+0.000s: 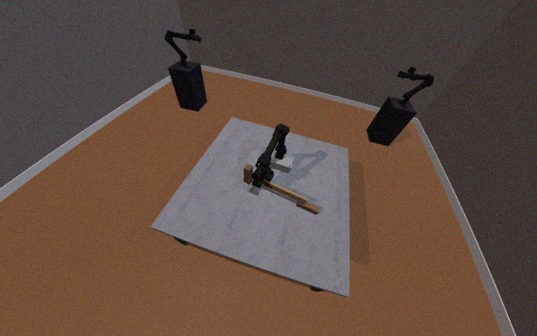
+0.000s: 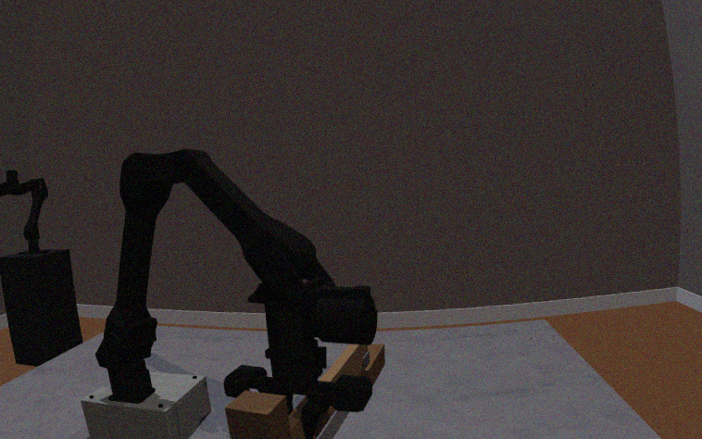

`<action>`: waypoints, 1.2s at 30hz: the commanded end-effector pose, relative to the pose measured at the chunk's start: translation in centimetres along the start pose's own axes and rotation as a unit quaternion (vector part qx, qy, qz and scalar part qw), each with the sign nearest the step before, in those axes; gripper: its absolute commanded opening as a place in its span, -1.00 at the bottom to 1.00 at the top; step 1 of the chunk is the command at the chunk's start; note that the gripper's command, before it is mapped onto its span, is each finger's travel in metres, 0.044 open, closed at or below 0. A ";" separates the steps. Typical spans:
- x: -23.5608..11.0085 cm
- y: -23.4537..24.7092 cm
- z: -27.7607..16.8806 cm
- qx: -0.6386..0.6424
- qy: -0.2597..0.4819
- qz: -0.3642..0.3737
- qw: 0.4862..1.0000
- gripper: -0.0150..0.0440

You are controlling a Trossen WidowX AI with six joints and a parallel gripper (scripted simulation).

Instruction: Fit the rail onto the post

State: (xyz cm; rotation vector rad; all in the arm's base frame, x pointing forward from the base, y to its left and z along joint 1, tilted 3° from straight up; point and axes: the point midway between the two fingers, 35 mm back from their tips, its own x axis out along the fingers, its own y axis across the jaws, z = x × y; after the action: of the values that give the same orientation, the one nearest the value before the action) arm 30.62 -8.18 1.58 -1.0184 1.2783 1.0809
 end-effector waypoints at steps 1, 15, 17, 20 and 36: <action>0.0 -0.1 -0.2 0.000 0.001 -0.002 1.000 -0.49; 0.0 -0.1 -0.7 0.000 0.002 -0.002 1.000 -0.49; 0.0 -0.1 -0.7 0.000 0.002 -0.002 1.000 -0.49; -0.1 -0.1 -0.8 0.000 0.002 -0.002 1.000 -0.49; 0.0 0.0 -1.0 0.000 0.001 0.000 1.000 -0.31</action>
State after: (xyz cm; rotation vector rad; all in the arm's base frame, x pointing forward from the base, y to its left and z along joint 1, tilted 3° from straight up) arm 30.38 -9.14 1.57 -1.0197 1.2785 1.0811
